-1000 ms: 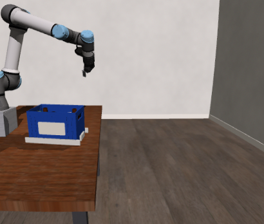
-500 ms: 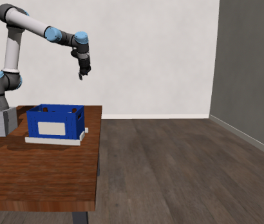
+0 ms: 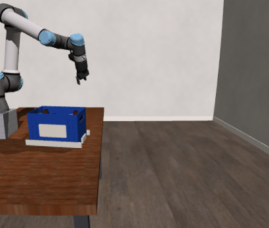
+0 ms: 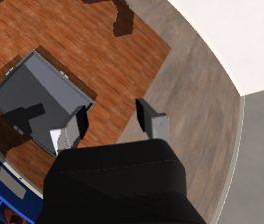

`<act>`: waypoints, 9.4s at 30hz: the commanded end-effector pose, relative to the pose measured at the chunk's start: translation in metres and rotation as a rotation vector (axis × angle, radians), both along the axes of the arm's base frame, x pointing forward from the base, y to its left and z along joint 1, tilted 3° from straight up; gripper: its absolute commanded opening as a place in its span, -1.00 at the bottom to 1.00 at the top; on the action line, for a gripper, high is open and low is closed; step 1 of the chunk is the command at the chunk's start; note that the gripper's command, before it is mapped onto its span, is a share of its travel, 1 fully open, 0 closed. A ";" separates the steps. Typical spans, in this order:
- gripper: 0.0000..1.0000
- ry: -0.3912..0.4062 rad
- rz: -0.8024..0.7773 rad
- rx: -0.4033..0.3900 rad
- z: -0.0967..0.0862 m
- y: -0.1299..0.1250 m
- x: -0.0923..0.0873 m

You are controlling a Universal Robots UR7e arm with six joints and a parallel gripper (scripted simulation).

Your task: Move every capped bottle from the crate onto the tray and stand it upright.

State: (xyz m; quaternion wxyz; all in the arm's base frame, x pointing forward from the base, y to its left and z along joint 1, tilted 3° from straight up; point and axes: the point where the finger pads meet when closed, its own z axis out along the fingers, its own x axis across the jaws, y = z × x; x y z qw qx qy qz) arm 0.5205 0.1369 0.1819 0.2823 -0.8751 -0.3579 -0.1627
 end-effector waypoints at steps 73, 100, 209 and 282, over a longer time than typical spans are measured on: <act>1.00 0.273 -0.586 -0.333 -0.088 -0.118 -0.110; 1.00 0.354 -0.766 -0.435 -0.094 -0.174 -0.121; 1.00 0.414 -0.899 -0.512 -0.103 -0.325 -0.125; 1.00 0.414 -0.899 -0.511 -0.097 -0.238 -0.109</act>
